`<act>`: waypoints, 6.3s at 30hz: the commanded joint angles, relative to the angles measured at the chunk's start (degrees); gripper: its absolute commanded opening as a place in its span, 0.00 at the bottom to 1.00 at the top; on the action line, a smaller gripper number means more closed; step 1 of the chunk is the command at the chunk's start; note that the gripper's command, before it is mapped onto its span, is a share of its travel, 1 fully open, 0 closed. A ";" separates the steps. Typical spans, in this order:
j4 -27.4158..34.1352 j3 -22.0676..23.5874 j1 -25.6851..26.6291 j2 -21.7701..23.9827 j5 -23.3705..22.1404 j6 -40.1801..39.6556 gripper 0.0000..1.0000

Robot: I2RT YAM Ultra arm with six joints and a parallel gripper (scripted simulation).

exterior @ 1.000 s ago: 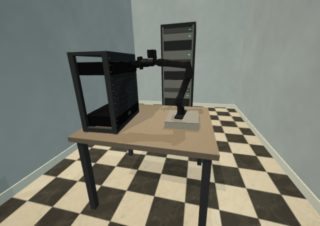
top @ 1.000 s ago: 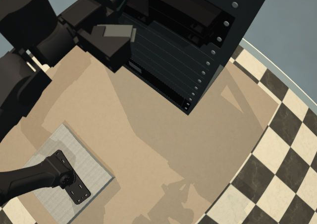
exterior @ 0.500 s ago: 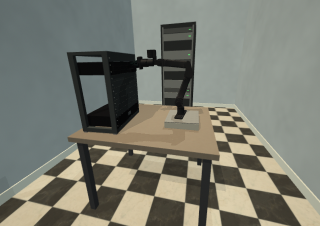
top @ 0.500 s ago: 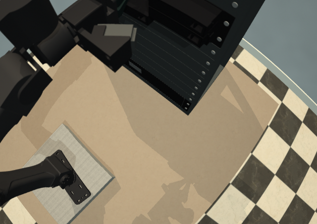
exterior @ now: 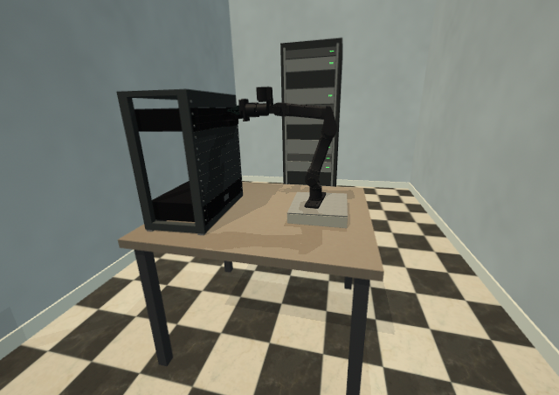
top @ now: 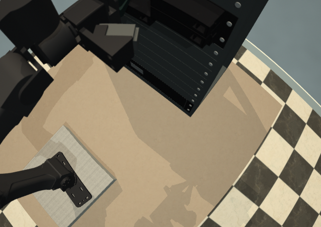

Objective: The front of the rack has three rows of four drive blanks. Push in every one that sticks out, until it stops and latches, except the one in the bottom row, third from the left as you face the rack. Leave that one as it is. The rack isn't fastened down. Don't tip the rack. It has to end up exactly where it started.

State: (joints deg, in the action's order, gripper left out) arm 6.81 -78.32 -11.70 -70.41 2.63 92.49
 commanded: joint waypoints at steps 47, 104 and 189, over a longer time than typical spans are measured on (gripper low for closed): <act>-1.50 -2.76 -1.36 -3.57 -0.61 -0.89 0.00; 4.37 15.80 18.42 19.66 -18.48 0.07 0.00; -4.15 6.86 29.66 3.80 -30.62 0.07 0.00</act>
State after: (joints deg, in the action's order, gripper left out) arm 0.47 -68.42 17.45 -66.67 -27.44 93.17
